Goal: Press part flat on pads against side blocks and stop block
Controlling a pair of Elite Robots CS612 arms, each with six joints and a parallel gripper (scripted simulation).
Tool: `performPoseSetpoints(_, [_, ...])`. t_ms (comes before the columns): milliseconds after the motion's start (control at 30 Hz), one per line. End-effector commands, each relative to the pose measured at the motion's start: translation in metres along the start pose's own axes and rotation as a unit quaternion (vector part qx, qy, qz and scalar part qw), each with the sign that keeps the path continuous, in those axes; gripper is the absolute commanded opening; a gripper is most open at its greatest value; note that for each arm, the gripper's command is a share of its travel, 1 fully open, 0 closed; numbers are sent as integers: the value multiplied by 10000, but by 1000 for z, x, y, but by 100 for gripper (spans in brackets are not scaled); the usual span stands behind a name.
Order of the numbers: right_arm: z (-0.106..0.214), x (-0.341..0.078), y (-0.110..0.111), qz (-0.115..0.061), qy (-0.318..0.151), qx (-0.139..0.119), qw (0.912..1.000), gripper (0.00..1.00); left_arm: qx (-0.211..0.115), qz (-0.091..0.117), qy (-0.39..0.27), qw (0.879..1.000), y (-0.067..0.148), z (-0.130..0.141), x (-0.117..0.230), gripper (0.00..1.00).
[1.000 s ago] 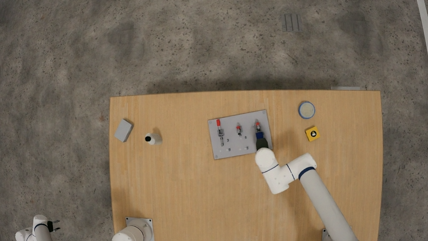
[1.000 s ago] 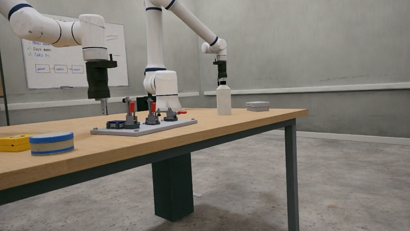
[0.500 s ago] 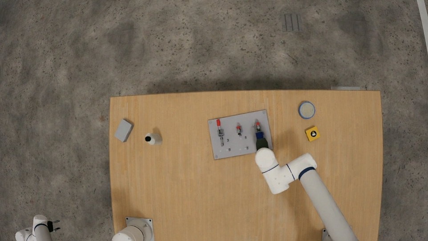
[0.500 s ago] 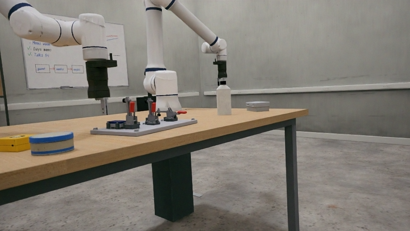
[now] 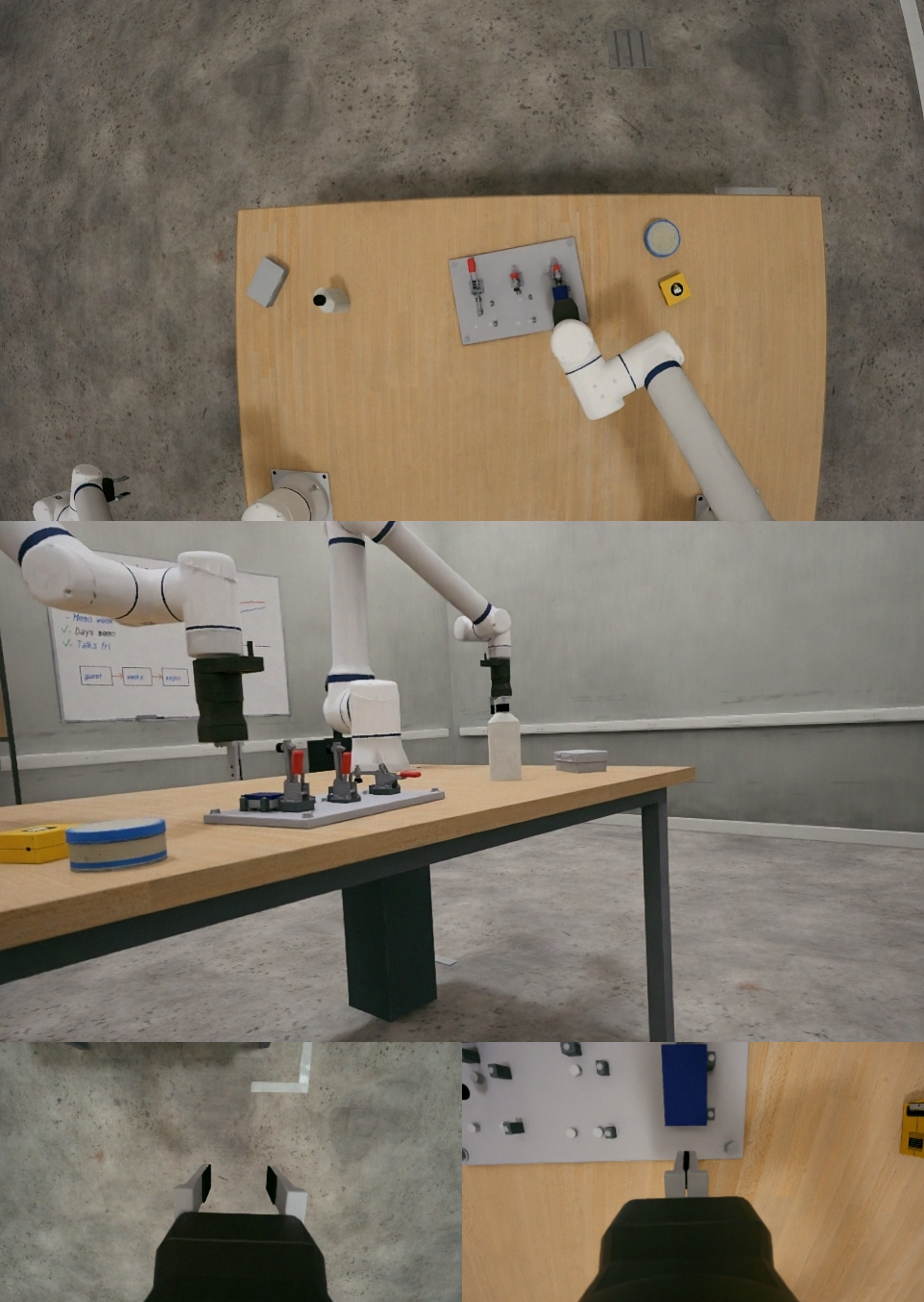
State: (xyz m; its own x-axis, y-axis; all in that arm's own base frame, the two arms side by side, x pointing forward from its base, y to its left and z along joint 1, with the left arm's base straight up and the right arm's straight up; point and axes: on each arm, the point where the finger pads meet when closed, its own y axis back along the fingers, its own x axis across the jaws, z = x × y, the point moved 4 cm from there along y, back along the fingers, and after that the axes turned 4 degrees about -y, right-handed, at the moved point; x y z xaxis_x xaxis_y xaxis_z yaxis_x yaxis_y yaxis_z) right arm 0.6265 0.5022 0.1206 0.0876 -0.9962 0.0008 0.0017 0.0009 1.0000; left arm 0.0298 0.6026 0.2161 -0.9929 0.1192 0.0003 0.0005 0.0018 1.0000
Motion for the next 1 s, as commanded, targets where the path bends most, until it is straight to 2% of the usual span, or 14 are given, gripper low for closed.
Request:
performPoseSetpoints(0, [-1, 0, 1, -4, 0, 9, 10000, 0, -9, -1, 0, 10000, 1, 1, 0, 100])
performPoseSetpoints(467, [-1, 0, 7, -4, 0, 8, 10000, 0, -9, -1, 0, 10000, 1, 1, 0, 100])
performPoseSetpoints(700, [-1, 0, 21, -4, 0, 8, 10000, 0, -9, -1, 0, 10000, 1, 1, 0, 100])
performPoseSetpoints(967, [0, 0, 59, -4, 0, 8, 10000, 0, -9, -1, 0, 10000, 1, 1, 0, 100])
